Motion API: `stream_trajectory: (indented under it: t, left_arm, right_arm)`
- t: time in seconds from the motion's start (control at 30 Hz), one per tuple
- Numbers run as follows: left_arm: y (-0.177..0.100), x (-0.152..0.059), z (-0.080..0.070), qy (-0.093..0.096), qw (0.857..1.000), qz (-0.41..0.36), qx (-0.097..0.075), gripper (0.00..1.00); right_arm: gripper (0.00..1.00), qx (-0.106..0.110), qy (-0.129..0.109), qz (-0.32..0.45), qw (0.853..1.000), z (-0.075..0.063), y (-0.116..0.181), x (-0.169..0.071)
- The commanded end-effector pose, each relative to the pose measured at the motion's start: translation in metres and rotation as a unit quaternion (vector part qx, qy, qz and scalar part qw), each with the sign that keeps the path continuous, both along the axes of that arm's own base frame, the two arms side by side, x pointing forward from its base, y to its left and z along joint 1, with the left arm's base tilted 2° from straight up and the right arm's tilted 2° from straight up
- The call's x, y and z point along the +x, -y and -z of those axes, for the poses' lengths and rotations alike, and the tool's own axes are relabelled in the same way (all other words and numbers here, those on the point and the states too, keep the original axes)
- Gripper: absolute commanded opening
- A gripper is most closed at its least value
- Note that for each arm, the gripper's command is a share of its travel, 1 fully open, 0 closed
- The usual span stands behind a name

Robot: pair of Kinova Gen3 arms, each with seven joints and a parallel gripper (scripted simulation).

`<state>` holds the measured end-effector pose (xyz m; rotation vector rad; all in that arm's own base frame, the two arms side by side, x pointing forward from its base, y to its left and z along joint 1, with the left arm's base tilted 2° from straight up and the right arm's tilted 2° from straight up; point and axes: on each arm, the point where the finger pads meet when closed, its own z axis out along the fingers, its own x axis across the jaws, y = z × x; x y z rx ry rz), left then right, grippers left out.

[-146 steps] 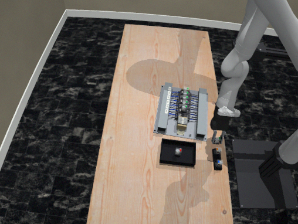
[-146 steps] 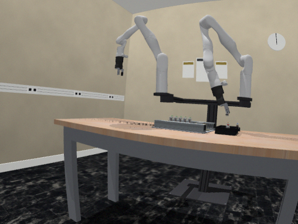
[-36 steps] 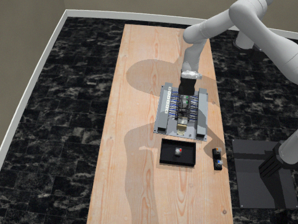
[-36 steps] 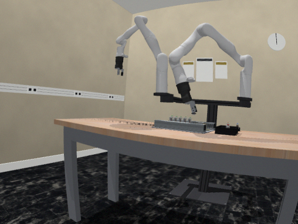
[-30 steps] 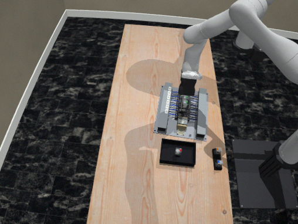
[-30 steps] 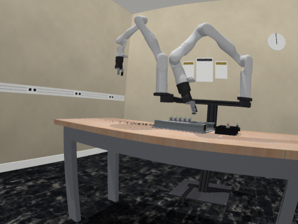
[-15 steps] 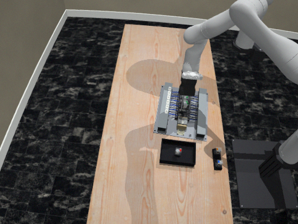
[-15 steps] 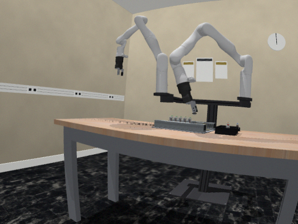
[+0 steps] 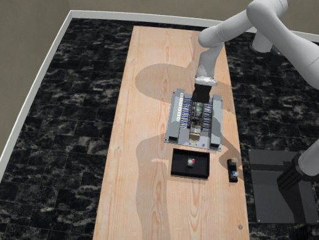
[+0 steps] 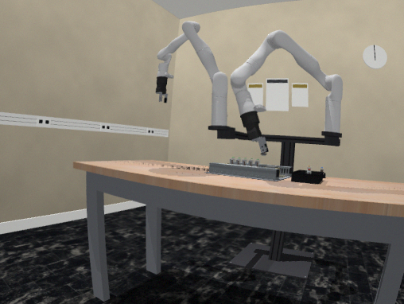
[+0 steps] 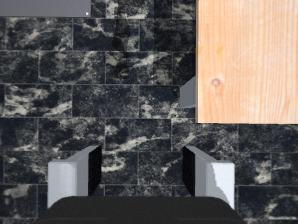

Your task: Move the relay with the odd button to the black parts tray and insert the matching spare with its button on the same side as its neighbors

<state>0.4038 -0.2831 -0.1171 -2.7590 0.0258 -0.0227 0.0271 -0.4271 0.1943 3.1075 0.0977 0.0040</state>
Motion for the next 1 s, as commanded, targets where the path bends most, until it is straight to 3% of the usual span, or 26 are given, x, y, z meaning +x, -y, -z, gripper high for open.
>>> stream_trajectory:
  t: [0.0, 0.97]
  left_arm:
    - [0.0008, 0.0008, -0.0012, 0.001, 1.000, 0.011, -0.001, 0.00]
    - [-0.0017, -0.0009, 0.0018, 0.000, 0.999, 0.035, 0.000, 0.00]
  right_arm:
    - [1.00, -0.001, 0.000, 0.000, 1.000, -0.0006, 0.0004, 0.0000]
    - [1.00, -0.001, 0.000, 0.000, 1.000, -0.0006, 0.0004, 0.0000]
